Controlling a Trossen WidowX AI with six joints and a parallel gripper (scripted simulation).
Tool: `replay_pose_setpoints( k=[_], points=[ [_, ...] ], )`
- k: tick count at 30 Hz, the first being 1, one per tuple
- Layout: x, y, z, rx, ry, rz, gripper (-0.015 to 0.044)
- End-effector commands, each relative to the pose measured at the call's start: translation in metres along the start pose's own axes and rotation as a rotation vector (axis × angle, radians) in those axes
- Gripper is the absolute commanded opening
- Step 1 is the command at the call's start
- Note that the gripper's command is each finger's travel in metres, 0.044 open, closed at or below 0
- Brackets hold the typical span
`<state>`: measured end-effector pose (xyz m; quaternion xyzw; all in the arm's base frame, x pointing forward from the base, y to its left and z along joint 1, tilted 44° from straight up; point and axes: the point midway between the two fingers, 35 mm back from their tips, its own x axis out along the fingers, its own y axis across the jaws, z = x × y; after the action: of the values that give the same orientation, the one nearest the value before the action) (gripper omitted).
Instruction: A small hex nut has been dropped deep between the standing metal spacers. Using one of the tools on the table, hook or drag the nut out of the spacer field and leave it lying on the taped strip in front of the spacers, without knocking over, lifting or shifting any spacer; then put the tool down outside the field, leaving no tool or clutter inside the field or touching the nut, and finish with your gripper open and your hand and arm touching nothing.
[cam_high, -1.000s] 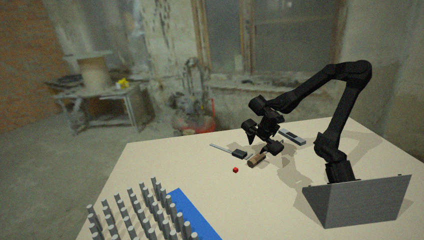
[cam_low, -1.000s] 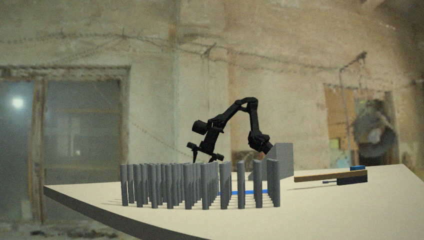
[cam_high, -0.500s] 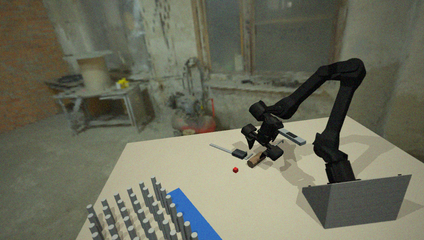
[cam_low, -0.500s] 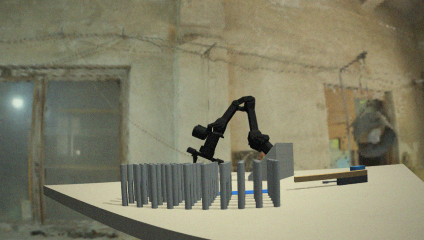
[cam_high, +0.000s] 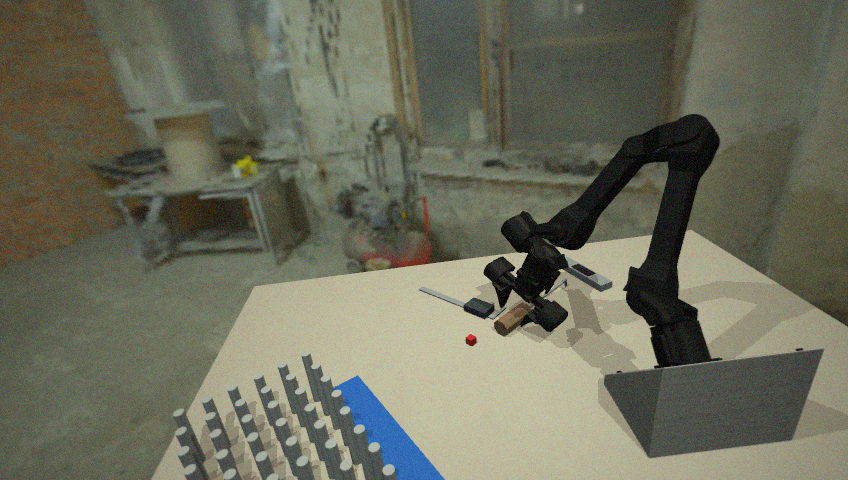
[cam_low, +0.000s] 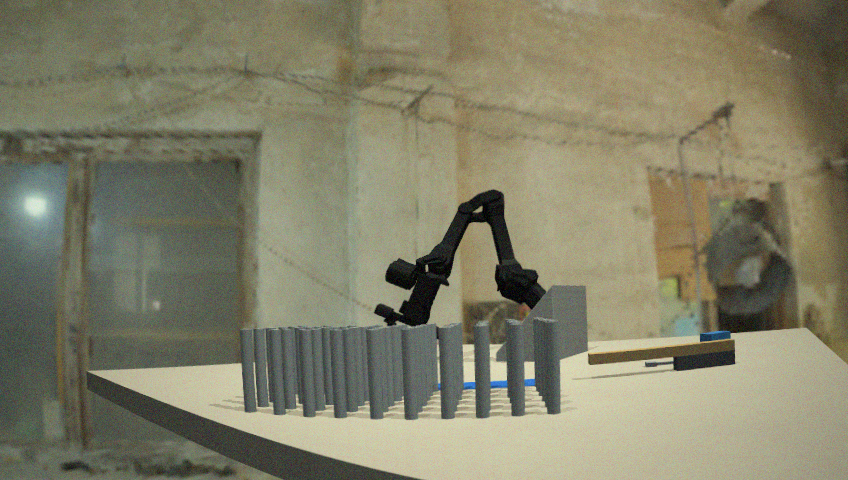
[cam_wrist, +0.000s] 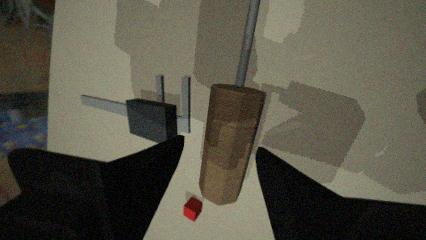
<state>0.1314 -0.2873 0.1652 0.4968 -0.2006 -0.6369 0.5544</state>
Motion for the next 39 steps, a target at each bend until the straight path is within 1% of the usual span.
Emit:
replay_pose_setpoints(
  k=[1, 2, 20, 22, 26, 32, 36, 39],
  points=[
    [0.005, -0.006, 0.0, -0.008, 0.002, -0.007, 0.028],
    [0.005, -0.006, 0.0, -0.008, 0.002, -0.007, 0.028],
    [0.005, -0.006, 0.0, -0.008, 0.002, -0.007, 0.016],
    [0.002, -0.004, 0.0, -0.008, 0.002, -0.007, 0.0107],
    [-0.016, 0.006, -0.002, -0.004, 0.002, -0.01, 0.0003],
    [-0.046, 0.018, 0.0, -0.001, 0.001, -0.009, 0.0],
    [-0.05, 0.019, 0.0, -0.001, 0.001, -0.009, 0.0],
    [-0.05, 0.012, -0.01, -0.002, 0.003, -0.012, 0.0]
  ],
)
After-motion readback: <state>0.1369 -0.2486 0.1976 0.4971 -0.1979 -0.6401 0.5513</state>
